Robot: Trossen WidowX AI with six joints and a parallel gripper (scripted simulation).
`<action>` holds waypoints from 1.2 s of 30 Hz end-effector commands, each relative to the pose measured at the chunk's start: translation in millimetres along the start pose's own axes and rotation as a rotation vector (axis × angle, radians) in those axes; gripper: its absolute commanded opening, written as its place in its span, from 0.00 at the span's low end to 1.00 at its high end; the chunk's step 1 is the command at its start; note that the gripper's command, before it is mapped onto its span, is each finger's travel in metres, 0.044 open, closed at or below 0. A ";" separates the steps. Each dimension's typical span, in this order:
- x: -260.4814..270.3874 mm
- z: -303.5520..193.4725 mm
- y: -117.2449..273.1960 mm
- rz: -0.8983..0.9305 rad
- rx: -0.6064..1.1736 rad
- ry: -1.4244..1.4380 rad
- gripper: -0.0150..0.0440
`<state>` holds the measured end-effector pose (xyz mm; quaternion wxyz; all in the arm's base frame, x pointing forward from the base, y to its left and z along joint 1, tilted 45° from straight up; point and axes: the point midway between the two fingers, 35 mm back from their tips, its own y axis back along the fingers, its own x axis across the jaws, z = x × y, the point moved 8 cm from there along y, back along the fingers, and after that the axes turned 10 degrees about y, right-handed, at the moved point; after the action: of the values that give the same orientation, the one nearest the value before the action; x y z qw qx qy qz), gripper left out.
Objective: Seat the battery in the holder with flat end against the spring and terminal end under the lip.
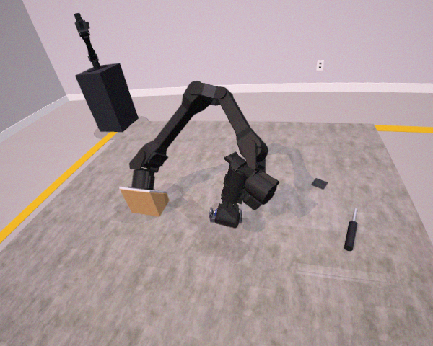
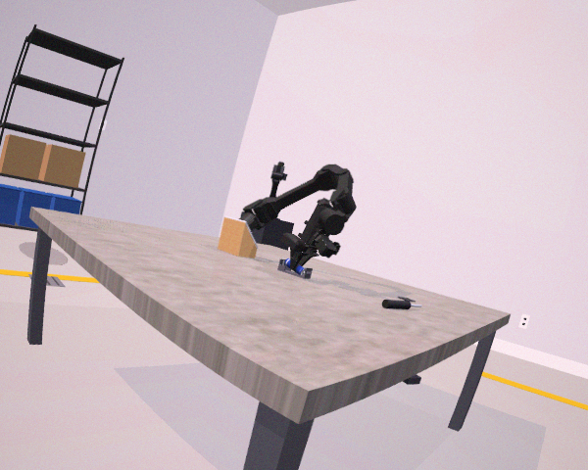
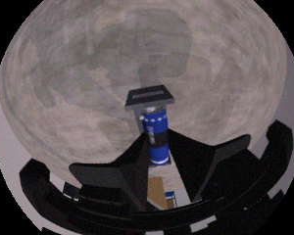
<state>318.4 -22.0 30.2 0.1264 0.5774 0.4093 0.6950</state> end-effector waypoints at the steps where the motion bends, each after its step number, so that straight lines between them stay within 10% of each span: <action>1: -1.3 2.0 -0.1 -0.012 -0.041 0.008 0.39; 36: 5.1 -14.8 -5.7 -0.051 -0.213 0.014 0.39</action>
<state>299.9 -22.7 28.8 0.1944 0.5545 0.3585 0.7254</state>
